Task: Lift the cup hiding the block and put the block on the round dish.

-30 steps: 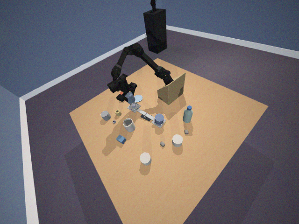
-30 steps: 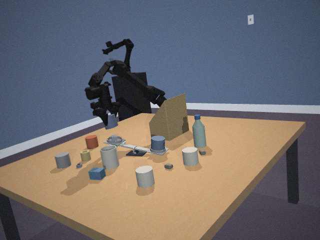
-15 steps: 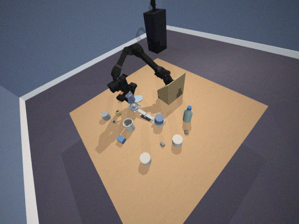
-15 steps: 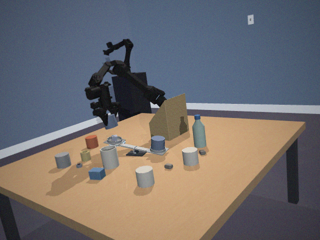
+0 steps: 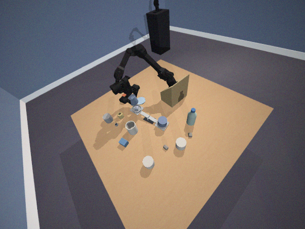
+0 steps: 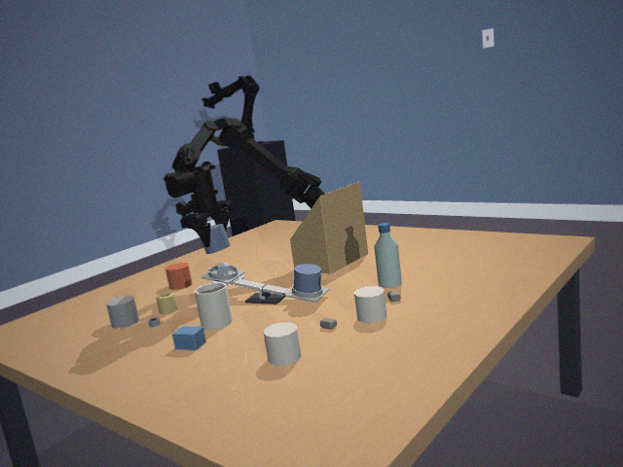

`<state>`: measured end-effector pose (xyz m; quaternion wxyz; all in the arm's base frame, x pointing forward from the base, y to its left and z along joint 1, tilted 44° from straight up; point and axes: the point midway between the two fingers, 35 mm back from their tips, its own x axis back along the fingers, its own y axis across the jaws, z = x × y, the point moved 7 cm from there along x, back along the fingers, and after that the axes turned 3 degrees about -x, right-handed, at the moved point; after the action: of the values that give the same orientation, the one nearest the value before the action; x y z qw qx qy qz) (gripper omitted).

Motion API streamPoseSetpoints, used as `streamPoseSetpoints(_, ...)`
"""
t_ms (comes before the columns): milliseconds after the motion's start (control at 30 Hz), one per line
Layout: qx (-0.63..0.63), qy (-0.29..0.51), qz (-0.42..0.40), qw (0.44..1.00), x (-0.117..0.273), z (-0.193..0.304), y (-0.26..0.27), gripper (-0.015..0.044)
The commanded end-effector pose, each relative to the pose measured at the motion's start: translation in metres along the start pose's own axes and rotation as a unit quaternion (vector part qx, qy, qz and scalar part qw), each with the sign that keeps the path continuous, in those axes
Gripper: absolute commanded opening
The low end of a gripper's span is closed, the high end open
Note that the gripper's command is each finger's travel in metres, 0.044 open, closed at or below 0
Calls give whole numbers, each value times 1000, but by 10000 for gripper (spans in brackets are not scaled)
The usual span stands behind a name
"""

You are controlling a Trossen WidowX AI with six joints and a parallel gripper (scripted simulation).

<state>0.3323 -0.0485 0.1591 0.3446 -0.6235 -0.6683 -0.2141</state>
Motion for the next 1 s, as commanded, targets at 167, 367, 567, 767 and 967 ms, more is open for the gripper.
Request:
streamPoseSetpoints(167, -5, 21, -2, 1000, -16, -29, -27, 0)
streamPoseSetpoints(367, -6, 33, -5, 999, -27, -44, -46, 0)
streamPoseSetpoints(567, -6, 38, -7, 999, -37, -57, -66, 0)
streamPoseSetpoints(767, -6, 40, -10, 999, -46, -69, -86, 0)
streamPoseSetpoints(967, -8, 40, -12, 999, -54, -79, -109, 0)
